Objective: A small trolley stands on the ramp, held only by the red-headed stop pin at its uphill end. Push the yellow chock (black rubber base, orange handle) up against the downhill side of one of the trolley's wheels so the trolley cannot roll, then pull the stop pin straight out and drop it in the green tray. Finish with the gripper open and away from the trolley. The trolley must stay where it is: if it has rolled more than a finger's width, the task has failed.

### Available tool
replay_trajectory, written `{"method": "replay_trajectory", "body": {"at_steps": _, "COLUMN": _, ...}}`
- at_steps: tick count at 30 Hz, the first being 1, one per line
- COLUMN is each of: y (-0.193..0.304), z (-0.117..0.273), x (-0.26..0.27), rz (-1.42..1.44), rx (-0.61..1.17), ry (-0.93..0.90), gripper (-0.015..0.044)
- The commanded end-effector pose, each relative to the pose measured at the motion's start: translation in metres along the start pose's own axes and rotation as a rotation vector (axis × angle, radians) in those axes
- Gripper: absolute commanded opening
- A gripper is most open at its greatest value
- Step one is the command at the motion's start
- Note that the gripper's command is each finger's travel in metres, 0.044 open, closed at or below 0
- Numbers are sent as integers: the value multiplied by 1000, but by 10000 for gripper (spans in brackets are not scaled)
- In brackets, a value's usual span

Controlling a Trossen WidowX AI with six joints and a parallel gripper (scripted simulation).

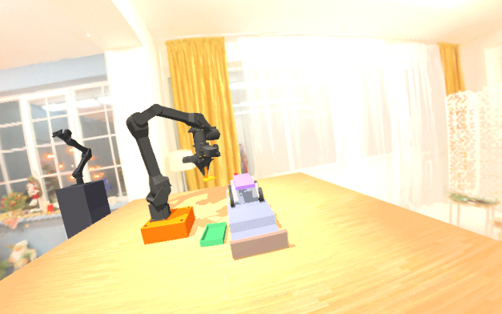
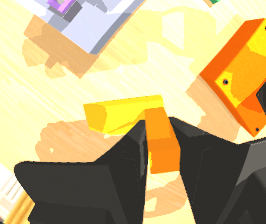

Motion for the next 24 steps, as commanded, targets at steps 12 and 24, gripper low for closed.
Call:
{"method": "replay_trajectory", "body": {"at_steps": 12, "y": 0, "z": 0, "x": 0, "rz": 512, "rx": 0, "ry": -1, "gripper": 0}}
{"method": "replay_trajectory", "body": {"at_steps": 24, "y": 0, "z": 0, "x": 0, "rz": 735, "rx": -1, "ry": -1, "gripper": 0}}
Point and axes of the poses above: the point midway between the two fingers, 35 mm back from their tips, its own z axis back along the fingers, its own x axis across the jaws, y = z × x, the point moved 3 cm from there along z, back along the fingers, and after that the axes turned 10 degrees about z, right-handed, at the moved point
